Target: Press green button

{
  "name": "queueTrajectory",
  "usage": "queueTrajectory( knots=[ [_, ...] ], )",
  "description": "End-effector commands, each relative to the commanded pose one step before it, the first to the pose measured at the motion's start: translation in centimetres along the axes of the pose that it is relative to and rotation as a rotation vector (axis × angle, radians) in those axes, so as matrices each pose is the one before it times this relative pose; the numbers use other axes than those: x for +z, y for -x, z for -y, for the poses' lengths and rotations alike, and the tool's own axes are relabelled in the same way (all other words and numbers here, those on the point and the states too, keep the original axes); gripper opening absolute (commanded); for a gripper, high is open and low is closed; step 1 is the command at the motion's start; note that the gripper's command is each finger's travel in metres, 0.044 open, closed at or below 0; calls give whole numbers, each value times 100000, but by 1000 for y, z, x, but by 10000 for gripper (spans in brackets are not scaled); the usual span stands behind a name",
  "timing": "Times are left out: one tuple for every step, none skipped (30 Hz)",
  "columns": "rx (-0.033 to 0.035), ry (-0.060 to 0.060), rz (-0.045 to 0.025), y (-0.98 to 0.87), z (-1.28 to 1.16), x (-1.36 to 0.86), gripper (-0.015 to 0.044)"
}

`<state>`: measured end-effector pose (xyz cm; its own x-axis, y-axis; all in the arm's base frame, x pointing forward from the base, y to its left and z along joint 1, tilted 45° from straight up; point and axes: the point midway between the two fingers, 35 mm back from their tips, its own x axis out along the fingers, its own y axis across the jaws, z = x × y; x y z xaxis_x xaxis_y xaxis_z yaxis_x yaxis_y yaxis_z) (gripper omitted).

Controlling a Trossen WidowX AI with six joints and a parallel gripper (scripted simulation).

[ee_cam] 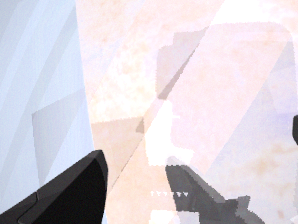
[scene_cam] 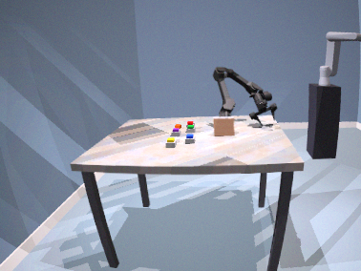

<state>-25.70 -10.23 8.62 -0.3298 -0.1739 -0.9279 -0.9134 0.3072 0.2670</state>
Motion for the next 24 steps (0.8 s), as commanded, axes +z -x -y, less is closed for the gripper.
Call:
queueTrajectory(
  knots=[
    [95,545,-109,20,-9,-56,400],
    [288,1634,-326,61,-28,-168,400],
    [486,2721,-539,103,-50,-280,400],
    [695,3804,-746,145,-77,-392,400],
    [919,4882,-945,188,-111,-505,400],
    [1161,5952,-1132,231,-156,-616,400],
    [1325,6528,-1213,257,-200,-675,400],
    [1376,6510,-1178,258,-232,-671,400],
    [1426,6490,-1140,260,-264,-665,400],
    [1475,6469,-1100,262,-296,-658,400],
    [1524,6447,-1057,263,-328,-648,400],
    [1572,6425,-1012,265,-360,-637,400],
    [1619,6403,-964,266,-392,-624,400],
    [1666,6379,-913,268,-423,-610,400],
    [1711,6356,-860,270,-454,-594,400],
    [1754,6332,-804,271,-484,-576,400],
    [1796,6307,-746,273,-514,-556,400],
    [1836,6282,-685,275,-542,-535,400],
    [1875,6256,-622,276,-570,-512,400],
    [1917,6188,-491,281,-603,-457,400],
    [1954,6063,-260,290,-638,-357,400],
    [1974,6037,-184,291,-657,-328,400],
    [1990,6012,-107,293,-676,-297,400],
    [2004,5985,-29,294,-692,-266,400]
  ],
)
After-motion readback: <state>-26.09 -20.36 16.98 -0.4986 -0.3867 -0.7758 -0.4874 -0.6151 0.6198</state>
